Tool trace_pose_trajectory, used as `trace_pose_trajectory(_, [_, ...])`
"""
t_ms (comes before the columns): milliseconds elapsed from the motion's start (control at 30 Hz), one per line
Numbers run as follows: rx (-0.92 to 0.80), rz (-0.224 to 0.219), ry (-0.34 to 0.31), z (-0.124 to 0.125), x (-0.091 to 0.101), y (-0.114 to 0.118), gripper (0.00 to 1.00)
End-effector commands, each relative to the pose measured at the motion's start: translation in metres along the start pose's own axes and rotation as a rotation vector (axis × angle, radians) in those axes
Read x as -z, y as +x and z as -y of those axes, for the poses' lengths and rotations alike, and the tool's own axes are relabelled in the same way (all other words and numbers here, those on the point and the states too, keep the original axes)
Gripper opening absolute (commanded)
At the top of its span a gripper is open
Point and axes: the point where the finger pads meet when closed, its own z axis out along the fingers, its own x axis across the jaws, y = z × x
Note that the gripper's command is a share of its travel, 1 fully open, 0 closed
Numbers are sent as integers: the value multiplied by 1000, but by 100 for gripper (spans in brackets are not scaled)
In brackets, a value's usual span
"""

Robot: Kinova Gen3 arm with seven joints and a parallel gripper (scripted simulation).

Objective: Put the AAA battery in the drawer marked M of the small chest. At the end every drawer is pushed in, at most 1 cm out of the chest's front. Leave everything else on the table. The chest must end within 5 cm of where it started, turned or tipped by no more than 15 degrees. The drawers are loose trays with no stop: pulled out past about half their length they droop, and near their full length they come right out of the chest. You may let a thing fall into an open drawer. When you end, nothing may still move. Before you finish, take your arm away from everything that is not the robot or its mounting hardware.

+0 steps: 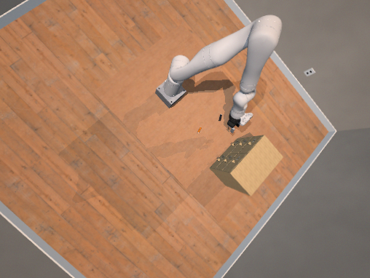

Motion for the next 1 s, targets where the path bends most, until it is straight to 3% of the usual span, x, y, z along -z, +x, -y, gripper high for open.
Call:
trace_pose_trajectory(0, [0, 11, -11, 8, 4, -5, 100])
trace_pose_trajectory(967, [1, 2, -315, 1, 44, -4, 100])
